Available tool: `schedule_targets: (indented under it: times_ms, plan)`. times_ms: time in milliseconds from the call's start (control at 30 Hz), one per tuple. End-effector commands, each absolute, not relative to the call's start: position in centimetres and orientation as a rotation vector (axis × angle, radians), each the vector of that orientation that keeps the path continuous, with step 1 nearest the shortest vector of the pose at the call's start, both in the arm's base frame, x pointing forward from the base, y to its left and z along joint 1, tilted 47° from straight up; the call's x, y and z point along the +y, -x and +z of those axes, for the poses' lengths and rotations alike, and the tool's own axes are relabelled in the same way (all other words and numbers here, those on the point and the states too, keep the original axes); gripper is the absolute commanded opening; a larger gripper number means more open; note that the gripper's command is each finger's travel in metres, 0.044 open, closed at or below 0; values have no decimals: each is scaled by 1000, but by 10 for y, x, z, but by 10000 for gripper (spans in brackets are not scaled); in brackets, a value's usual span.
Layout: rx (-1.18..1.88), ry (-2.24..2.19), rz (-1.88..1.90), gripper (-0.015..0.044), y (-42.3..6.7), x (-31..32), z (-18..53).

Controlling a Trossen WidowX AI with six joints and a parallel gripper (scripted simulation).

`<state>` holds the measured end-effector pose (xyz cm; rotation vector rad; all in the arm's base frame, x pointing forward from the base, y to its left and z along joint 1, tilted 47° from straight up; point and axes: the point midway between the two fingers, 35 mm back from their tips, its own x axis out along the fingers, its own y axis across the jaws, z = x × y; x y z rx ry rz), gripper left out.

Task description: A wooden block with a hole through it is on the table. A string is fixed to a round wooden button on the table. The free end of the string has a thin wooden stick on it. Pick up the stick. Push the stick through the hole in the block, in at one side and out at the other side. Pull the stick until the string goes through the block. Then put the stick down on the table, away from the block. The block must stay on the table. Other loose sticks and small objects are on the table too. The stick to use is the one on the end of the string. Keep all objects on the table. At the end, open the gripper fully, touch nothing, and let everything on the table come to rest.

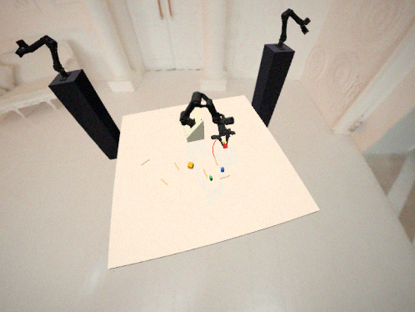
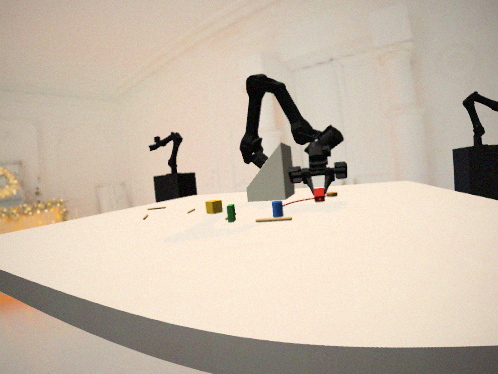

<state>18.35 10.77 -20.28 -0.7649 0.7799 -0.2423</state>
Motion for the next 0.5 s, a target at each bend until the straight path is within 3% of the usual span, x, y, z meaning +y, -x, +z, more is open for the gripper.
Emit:
schedule_targets:
  times_ms: [0, 333, 467]
  plan:
    - [734, 786, -220, 0, -180, 104, -205]
    - [588, 794, -154, 0, -172, 100, -208]
    - [628, 778, -171, 105, -174, 104, -208]
